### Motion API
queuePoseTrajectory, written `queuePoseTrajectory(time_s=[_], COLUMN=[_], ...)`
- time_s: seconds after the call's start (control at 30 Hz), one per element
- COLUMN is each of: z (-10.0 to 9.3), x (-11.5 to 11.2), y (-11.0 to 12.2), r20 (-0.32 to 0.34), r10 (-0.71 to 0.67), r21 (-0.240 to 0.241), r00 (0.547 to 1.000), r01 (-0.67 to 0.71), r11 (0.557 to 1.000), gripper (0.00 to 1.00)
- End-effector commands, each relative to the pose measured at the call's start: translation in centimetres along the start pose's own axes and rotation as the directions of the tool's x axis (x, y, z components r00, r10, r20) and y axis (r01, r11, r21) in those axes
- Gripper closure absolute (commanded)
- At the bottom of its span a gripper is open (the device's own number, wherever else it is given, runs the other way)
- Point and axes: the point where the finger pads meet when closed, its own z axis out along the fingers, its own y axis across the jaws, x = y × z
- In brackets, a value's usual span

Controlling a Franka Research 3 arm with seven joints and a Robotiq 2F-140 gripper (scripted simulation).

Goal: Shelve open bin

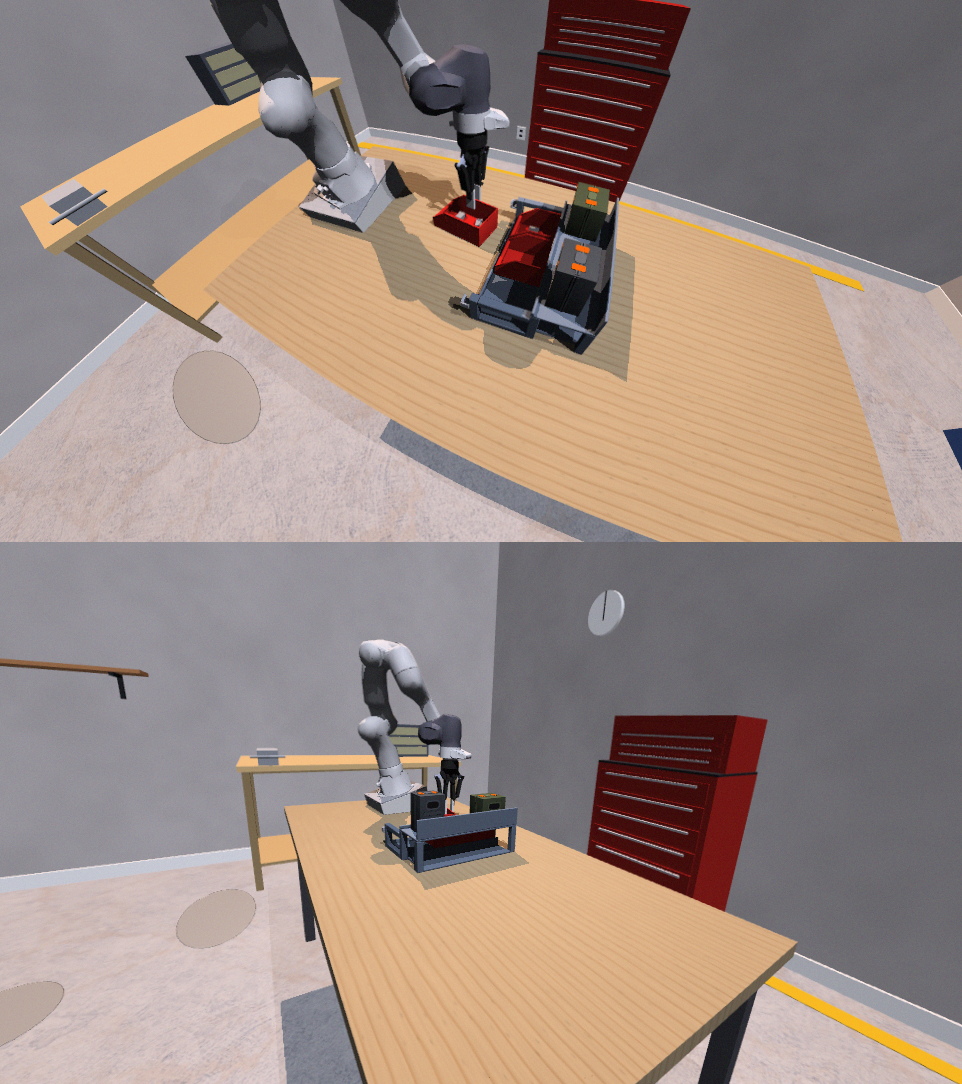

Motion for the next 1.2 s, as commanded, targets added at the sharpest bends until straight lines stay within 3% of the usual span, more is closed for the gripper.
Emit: queuePoseTrajectory(time_s=[0.0,1.17], z=[0.27,1.15], x=[0.32,0.32], y=[-0.27,-0.28], r20=[-0.007,-0.007], r10=[0.004,0.004], r21=[0.009,0.009], r00=[1.000,1.000], r01=[-0.004,-0.004], r11=[1.000,1.000], gripper=[0.85,0.85])
